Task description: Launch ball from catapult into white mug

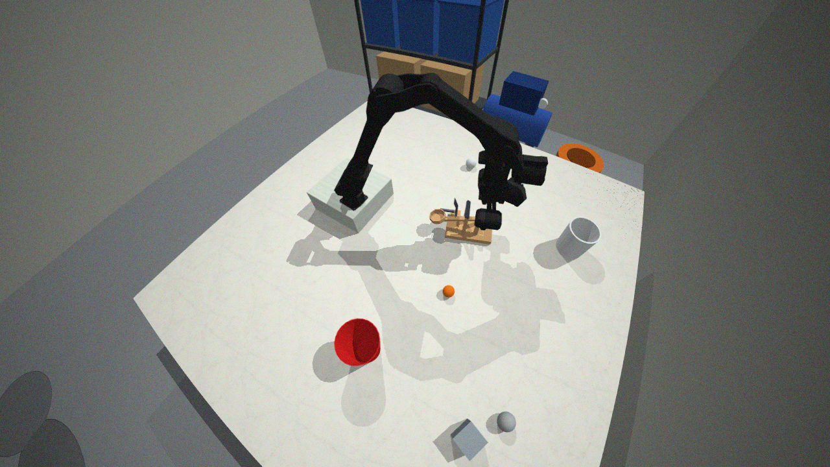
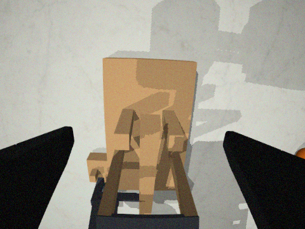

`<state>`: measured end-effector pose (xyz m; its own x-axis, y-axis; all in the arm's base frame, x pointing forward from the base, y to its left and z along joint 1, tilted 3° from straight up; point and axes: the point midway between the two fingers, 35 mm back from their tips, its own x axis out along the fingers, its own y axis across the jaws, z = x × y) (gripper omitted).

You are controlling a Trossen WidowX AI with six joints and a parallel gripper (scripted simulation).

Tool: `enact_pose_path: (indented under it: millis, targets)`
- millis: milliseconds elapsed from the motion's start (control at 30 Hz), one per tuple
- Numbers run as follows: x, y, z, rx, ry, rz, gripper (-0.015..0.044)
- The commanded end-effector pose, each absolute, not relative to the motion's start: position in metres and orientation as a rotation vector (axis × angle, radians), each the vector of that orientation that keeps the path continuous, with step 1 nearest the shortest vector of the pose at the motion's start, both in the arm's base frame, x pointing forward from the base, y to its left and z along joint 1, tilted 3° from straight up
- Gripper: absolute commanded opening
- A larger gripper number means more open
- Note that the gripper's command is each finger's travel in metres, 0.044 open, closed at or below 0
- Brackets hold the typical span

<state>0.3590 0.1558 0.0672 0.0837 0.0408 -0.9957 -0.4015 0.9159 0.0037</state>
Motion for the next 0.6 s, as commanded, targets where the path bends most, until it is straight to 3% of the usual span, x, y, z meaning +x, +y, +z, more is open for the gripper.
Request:
enact_pose_path:
  millis: [0, 567]
  targets:
    - [0.358, 0.155, 0.057, -0.307, 1.469, 0.336, 0.044]
    - [0.36, 0.156, 0.03, -0.307, 1.469, 0.336, 0.044]
